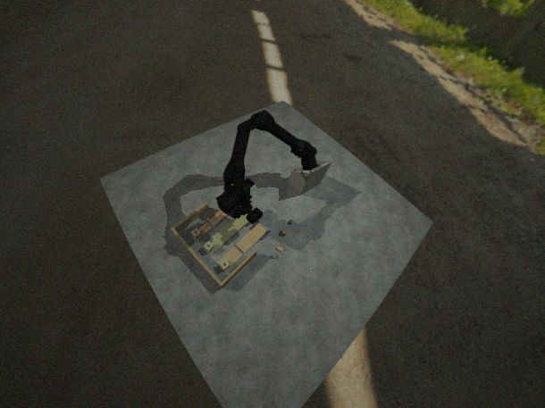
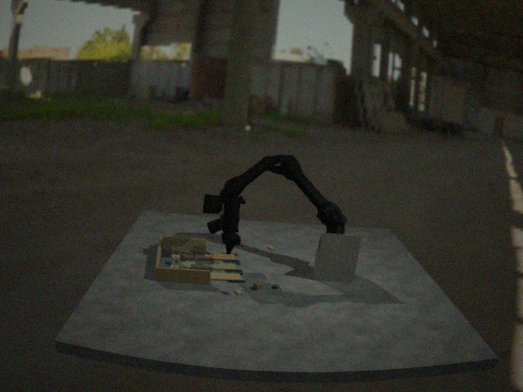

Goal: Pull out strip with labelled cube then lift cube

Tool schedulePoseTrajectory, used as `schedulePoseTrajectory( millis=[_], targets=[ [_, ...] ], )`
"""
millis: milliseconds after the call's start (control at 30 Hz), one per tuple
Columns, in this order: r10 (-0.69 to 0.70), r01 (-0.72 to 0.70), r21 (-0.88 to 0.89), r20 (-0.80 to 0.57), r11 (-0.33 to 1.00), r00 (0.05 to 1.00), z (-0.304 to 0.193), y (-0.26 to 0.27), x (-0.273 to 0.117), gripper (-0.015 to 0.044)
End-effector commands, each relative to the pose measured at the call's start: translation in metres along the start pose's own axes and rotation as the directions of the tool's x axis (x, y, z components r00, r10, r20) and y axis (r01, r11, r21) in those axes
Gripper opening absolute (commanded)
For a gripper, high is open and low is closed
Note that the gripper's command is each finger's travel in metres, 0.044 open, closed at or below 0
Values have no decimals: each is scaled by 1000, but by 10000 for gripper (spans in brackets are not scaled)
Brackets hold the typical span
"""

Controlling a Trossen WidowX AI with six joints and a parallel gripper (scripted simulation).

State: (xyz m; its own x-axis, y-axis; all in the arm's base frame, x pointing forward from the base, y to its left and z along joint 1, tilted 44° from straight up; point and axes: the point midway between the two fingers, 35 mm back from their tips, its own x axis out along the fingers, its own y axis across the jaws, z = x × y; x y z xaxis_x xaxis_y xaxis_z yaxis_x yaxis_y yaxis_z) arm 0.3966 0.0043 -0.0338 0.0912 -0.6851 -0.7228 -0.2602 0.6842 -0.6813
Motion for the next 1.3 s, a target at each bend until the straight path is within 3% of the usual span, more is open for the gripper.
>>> schedulePoseTrajectory(
  millis=[0, 800, 1267],
  targets=[
    [-2, 2, -12, -5, 1000, 1000, -2, 2, 9, 0],
    [-5, 5, -12, -6, 1000, 1000, -5, 4, 47, 0],
    [-5, 5, -12, -6, 1000, 1000, -5, 4, 49, 0]
  ],
)
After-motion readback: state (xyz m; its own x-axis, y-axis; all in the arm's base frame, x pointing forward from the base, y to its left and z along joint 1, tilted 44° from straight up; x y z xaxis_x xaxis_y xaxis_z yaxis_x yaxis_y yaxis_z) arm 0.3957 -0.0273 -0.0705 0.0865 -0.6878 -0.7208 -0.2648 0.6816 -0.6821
